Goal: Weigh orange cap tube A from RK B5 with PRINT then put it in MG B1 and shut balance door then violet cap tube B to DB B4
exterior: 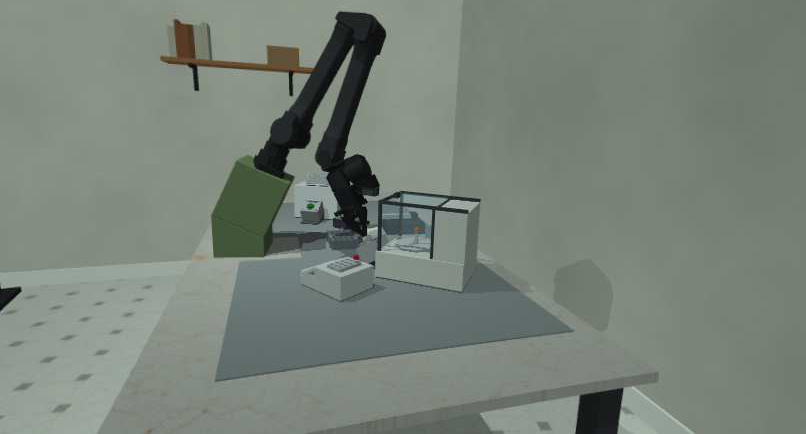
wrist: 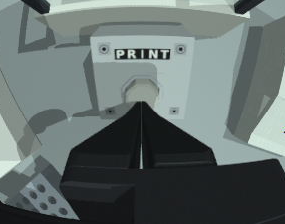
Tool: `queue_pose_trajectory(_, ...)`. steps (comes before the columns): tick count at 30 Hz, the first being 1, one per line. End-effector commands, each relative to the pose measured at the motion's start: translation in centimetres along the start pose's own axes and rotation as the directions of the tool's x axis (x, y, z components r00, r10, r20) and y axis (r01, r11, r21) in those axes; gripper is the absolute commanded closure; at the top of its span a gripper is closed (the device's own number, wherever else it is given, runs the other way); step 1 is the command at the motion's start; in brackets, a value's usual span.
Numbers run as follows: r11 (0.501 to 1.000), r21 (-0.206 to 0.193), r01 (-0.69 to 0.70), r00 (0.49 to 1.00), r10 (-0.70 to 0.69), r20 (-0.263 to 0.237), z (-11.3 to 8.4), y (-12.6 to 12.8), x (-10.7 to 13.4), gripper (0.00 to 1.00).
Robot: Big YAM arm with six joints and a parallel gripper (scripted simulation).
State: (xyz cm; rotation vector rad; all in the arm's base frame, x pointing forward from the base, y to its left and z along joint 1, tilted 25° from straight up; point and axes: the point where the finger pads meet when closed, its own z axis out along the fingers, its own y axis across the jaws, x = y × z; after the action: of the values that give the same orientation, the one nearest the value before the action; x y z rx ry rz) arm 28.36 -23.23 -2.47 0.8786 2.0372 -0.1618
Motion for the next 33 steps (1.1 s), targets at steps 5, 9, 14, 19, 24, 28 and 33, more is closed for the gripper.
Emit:
queue_pose_trajectory(5,1.000,0.008,0.001,1.000,-0.001,0.005,-1.6,-0.4,-0.2,1.00)
queue_pose_trajectory(9,1.000,0.007,0.002,1.000,-0.002,0.006,-2.2,-0.4,-0.2,1.00)
queue_pose_trajectory(14,1.000,0.007,0.002,1.000,-0.002,0.007,-2.8,-0.4,-0.2,1.00)
queue_pose_trajectory(19,1.000,0.007,0.003,1.000,-0.003,0.008,-3.5,-0.4,-0.3,1.00)
queue_pose_trajectory(24,1.000,0.007,0.003,1.000,-0.003,0.008,-4.3,-0.4,-0.3,1.00)
queue_pose_trajectory(28,1.000,0.007,0.003,1.000,-0.003,0.008,-4.9,-0.4,-0.3,1.00)
queue_pose_trajectory(33,1.000,0.006,0.000,1.000,0.000,0.014,-5.3,-0.4,-0.6,1.00)
